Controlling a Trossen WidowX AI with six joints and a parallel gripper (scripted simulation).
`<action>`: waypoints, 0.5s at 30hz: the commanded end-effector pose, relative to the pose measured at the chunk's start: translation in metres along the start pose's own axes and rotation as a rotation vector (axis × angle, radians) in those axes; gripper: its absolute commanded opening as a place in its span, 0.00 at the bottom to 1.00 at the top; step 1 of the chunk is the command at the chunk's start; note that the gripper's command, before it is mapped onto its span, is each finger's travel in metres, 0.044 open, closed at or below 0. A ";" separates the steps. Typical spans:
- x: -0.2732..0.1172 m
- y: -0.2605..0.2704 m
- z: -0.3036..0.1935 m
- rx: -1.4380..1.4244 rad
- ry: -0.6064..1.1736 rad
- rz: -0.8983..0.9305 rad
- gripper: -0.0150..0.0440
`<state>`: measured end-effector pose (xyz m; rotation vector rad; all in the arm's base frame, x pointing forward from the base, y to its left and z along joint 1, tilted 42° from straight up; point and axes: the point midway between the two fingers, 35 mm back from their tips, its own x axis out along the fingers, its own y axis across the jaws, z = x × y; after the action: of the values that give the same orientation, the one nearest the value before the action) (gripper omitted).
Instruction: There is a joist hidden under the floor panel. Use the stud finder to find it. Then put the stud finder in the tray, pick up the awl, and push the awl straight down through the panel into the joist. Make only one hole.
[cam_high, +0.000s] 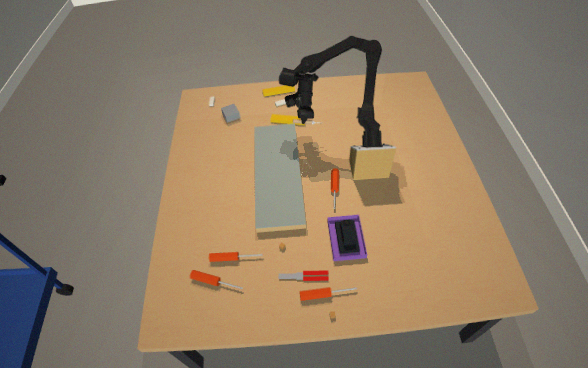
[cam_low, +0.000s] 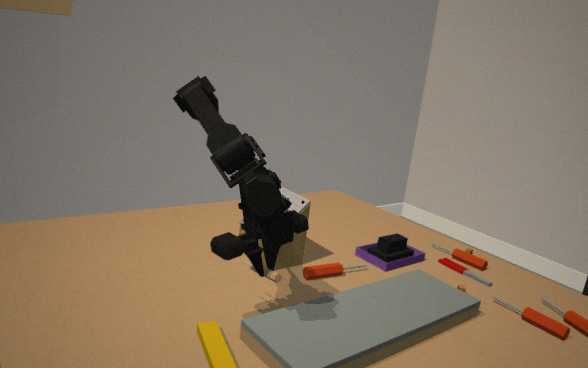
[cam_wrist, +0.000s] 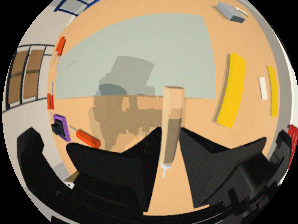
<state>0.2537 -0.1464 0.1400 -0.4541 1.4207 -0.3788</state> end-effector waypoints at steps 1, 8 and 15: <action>0.015 0.025 0.018 -0.070 -0.096 0.106 0.25; 0.029 0.062 0.051 -0.197 -0.318 0.256 0.25; 0.030 0.097 0.078 -0.341 -0.568 0.367 0.25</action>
<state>0.3236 -0.0877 0.0811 -0.4932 1.0653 0.1719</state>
